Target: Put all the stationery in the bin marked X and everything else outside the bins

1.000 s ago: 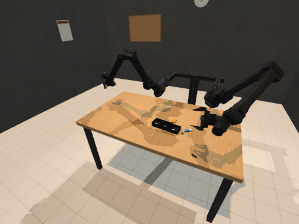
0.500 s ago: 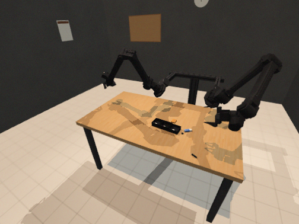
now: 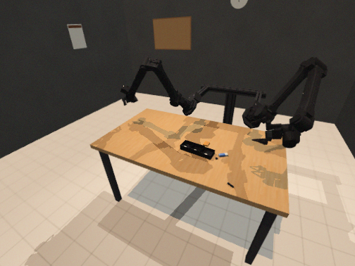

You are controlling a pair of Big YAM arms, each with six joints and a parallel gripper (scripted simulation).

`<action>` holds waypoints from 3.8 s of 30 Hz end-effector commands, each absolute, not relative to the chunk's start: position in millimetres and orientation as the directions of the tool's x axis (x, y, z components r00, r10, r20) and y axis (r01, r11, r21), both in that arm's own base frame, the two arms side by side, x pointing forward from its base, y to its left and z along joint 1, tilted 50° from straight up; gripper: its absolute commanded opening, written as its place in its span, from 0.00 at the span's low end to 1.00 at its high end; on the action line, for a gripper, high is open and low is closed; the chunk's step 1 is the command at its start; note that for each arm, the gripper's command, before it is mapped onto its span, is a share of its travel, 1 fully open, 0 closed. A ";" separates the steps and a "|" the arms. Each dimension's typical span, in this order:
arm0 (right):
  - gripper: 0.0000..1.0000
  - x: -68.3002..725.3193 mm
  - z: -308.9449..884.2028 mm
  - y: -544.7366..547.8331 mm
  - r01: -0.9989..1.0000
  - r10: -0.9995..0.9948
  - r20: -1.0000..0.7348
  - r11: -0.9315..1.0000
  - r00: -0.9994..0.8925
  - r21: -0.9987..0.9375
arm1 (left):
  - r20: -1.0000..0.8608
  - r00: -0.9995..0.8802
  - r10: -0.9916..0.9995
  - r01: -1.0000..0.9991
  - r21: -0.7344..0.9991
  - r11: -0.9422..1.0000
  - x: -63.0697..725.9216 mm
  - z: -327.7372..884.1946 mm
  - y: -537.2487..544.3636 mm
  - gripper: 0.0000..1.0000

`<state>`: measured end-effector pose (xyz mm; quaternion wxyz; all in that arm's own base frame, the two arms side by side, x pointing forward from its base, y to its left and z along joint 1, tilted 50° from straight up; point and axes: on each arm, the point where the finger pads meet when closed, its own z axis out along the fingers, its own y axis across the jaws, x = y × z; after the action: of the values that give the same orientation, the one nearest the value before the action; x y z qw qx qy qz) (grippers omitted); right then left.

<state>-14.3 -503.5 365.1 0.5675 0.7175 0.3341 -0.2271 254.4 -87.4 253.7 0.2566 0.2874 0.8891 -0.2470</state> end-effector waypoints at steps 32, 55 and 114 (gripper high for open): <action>1.00 -15.4 369.9 -502.9 0.737 0.214 -0.707 -0.128 0.674 0.663 | -0.569 -0.818 0.090 0.368 -0.396 0.841 159.0 219.2 -64.3 1.00; 1.00 -15.4 369.9 -502.9 0.737 0.214 -0.707 -0.128 0.674 0.663 | -0.559 -0.829 -0.022 0.266 -0.429 0.863 133.4 195.3 -65.4 1.00; 1.00 -15.4 369.9 -502.9 0.737 0.214 -0.707 -0.128 0.674 0.663 | -0.552 -0.828 -0.097 0.198 -0.450 0.871 120.7 177.2 -67.4 1.00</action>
<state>-14.3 -503.5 365.1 0.5675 0.7175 0.3341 -0.2271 122.8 -66.9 178.5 0.2959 0.0411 0.9213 -0.2491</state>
